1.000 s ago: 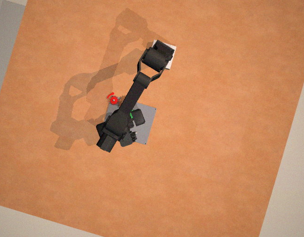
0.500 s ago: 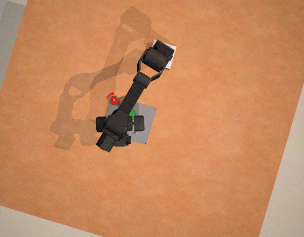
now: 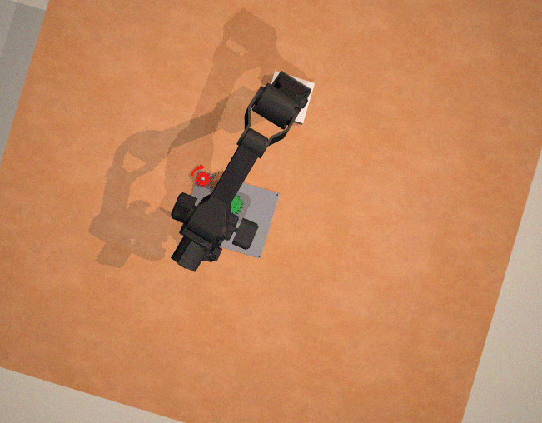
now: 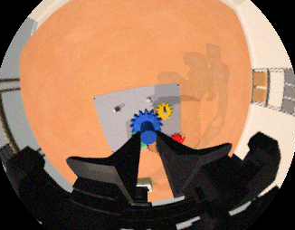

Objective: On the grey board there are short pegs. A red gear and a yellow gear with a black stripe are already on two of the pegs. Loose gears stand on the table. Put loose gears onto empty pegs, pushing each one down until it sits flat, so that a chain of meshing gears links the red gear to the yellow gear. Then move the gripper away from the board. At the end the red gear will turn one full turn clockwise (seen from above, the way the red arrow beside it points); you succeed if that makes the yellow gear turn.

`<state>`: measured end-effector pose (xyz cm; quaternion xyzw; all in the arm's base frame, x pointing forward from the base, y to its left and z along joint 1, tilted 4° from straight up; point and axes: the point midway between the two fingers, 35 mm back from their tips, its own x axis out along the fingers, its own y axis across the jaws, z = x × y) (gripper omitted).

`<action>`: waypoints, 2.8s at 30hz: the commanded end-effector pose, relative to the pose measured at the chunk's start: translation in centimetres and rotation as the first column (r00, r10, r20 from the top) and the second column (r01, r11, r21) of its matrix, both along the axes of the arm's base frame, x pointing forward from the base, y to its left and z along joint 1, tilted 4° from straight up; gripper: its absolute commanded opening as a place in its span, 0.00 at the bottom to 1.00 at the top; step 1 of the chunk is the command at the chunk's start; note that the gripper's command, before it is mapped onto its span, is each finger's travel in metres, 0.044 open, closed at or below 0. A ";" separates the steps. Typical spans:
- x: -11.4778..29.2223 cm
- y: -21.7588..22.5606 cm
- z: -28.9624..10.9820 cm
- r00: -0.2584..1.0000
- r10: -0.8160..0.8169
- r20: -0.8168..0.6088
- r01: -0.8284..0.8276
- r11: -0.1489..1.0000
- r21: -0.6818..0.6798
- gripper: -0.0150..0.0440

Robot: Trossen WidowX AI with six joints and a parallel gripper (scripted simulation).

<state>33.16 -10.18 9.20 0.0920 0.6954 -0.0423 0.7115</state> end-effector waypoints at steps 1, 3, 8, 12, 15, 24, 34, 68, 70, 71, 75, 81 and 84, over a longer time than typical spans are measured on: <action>0.0 0.0 0.1 0.993 -0.118 -0.009 0.118 0.993 -0.002 0.25; 0.0 0.0 0.1 0.985 -0.175 -0.013 0.175 0.985 -0.001 0.25; -0.1 0.0 0.1 0.976 -0.215 -0.016 0.215 0.977 0.000 0.25; 0.0 0.0 -0.1 0.974 -0.224 -0.016 0.224 0.975 0.000 0.25; 0.0 0.0 -0.2 0.978 -0.210 -0.015 0.210 0.978 0.000 0.25; 0.0 0.1 -1.5 0.994 -0.107 -0.008 0.107 0.994 -0.002 0.25; 0.1 0.1 -3.0 0.986 -0.167 -0.012 0.167 0.986 -0.001 0.25; 0.0 0.3 -4.7 0.991 -0.131 -0.010 0.131 0.991 -0.001 0.25; 0.0 0.2 -4.8 0.995 -0.100 -0.008 0.100 0.995 -0.002 0.25; 0.0 0.2 -4.8 0.996 -0.088 -0.007 0.088 0.996 -0.002 0.25; 0.1 0.2 -4.9 0.997 -0.080 -0.006 0.080 0.997 -0.002 0.25; 0.1 0.3 -5.0 0.992 -0.128 -0.010 0.128 0.992 -0.001 0.34; 0.1 0.2 -4.9 0.986 -0.168 -0.012 0.168 0.986 -0.001 0.48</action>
